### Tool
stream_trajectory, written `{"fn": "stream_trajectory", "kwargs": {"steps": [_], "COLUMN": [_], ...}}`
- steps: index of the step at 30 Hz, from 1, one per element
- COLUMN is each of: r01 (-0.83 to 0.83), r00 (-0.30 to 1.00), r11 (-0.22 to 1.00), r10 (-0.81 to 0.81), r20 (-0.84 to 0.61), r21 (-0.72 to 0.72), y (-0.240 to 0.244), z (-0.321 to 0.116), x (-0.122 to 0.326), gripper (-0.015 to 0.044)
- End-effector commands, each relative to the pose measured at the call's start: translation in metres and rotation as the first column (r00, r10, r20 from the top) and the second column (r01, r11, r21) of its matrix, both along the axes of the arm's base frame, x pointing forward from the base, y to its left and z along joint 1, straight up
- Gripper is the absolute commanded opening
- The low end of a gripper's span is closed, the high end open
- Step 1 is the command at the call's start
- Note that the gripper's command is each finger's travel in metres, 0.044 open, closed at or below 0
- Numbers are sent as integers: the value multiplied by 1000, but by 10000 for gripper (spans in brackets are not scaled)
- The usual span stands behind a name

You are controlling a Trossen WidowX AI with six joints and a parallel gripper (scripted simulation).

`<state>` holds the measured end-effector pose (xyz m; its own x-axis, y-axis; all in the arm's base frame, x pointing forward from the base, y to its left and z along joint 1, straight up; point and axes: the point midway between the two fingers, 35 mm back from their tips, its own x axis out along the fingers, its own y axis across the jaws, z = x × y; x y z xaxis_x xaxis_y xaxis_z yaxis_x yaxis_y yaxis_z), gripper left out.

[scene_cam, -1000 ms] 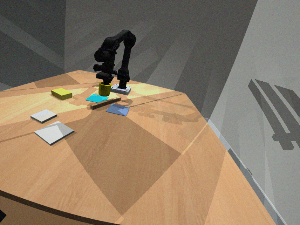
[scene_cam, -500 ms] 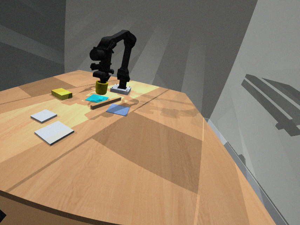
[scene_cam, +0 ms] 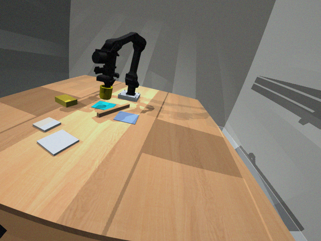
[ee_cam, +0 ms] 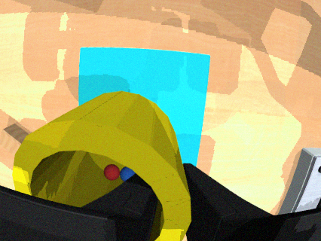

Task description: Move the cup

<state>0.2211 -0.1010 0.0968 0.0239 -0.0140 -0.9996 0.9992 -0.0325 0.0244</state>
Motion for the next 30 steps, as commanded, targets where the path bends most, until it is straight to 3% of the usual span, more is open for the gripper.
{"fn": "stream_trajectory", "kwargs": {"steps": [1, 30], "r01": [-6, -6], "r00": [1000, 1000], "r11": [1000, 1000], "r10": [6, 6], "r20": [2, 1], "r21": [2, 1], "y": [-2, -6], "z": [0, -36], "x": [-3, -4], "gripper": [0, 0]}}
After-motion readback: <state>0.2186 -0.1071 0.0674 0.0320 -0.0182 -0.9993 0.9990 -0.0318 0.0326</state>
